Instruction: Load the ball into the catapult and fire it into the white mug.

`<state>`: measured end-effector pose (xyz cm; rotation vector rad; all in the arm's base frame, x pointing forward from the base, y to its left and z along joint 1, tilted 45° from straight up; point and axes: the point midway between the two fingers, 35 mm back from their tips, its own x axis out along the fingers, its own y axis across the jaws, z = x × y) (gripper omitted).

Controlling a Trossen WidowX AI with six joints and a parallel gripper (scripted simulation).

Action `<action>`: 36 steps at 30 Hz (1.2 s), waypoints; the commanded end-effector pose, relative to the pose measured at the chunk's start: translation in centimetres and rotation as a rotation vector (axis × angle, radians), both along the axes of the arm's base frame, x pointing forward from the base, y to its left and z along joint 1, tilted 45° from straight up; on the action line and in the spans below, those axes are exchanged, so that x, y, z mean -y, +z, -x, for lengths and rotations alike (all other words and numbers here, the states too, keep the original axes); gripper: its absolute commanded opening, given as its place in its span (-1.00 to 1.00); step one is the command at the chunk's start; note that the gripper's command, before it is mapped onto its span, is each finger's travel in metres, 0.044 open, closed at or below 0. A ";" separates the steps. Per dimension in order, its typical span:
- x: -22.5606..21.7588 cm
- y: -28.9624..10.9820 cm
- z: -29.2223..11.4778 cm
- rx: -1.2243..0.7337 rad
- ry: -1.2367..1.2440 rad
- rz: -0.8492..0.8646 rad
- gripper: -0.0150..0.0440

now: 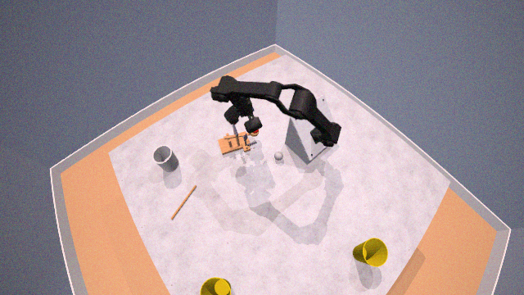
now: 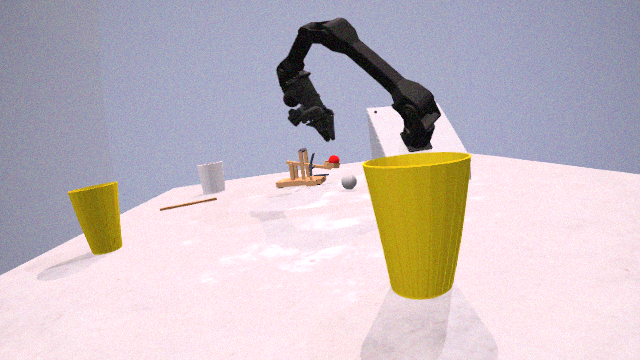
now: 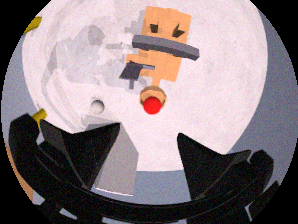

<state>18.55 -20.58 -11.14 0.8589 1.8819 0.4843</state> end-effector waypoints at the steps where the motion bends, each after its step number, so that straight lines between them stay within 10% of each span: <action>1: 4.0 4.4 0.6 0.024 -0.018 0.053 1.00; 36: 12.7 1.7 -21.2 0.366 -0.827 0.512 1.00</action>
